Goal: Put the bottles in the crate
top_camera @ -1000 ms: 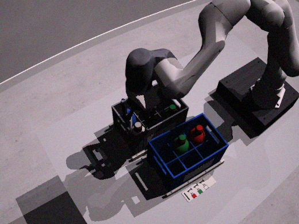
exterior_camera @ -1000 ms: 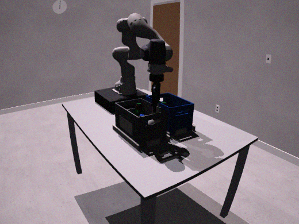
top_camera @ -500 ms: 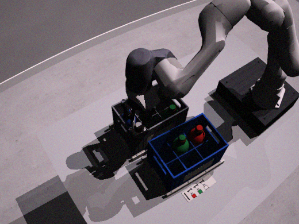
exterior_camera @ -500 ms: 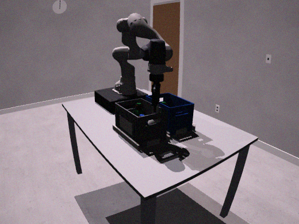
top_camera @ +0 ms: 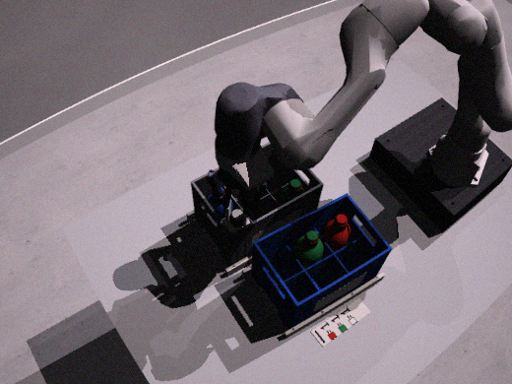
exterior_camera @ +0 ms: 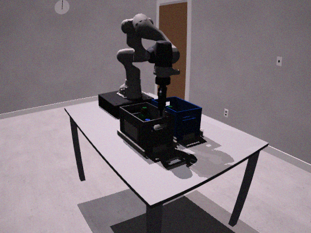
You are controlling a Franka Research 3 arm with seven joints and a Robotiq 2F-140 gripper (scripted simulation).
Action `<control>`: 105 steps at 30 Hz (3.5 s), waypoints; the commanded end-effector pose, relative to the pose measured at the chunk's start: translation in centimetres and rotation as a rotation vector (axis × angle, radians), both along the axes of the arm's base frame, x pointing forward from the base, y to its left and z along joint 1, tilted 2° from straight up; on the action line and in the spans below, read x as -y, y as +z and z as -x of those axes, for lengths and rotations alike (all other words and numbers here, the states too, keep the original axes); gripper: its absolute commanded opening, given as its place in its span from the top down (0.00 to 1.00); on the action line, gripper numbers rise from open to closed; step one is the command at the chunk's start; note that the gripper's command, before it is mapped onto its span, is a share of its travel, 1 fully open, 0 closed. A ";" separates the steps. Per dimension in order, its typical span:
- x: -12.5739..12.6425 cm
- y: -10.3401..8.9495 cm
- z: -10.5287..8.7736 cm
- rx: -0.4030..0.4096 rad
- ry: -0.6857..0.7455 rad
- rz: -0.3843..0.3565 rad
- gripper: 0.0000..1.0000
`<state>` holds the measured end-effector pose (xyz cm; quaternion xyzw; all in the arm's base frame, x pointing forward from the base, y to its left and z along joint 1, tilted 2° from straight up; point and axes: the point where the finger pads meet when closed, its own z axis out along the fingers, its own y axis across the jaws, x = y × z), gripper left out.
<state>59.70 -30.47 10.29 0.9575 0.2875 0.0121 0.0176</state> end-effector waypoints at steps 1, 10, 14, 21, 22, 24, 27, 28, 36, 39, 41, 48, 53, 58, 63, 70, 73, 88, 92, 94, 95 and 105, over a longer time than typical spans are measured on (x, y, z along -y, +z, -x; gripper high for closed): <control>0.1 0.0 0.1 -0.001 -0.003 0.002 1.00; 0.1 0.0 0.1 -0.001 -0.003 0.002 1.00; 0.1 0.0 0.1 -0.001 -0.003 0.002 1.00; 0.1 0.2 0.1 -0.001 -0.003 0.002 1.00; 0.1 0.4 0.1 -0.001 -0.003 0.002 1.00; 0.1 0.7 0.1 -0.001 -0.003 0.002 1.00; 0.0 1.2 0.1 -0.001 -0.003 0.002 1.00; 0.0 1.4 0.1 -0.001 -0.003 0.002 1.00; 0.0 2.4 0.2 -0.001 -0.003 0.002 1.00; 0.0 2.9 0.2 -0.001 -0.003 0.002 1.00; 0.0 3.2 0.2 -0.001 -0.003 0.002 1.00; 0.0 4.4 0.2 -0.001 -0.003 0.002 1.00; -0.1 4.9 0.3 -0.001 -0.003 0.002 1.00; -0.1 5.7 0.3 -0.001 -0.003 0.002 1.00; -0.1 6.5 0.3 -0.001 -0.003 0.002 1.00; -0.1 7.4 0.3 -0.001 -0.003 0.002 1.00; -0.1 7.9 0.3 -0.001 -0.003 0.002 1.00; -0.2 10.0 0.4 -0.001 -0.003 0.002 1.00; -0.2 10.7 0.4 -0.001 -0.003 0.002 1.00; -0.2 11.0 0.4 -0.001 -0.003 0.002 1.00; -0.2 11.2 0.5 -0.001 -0.003 0.002 1.00; -0.3 12.5 0.5 -0.001 -0.003 0.002 1.00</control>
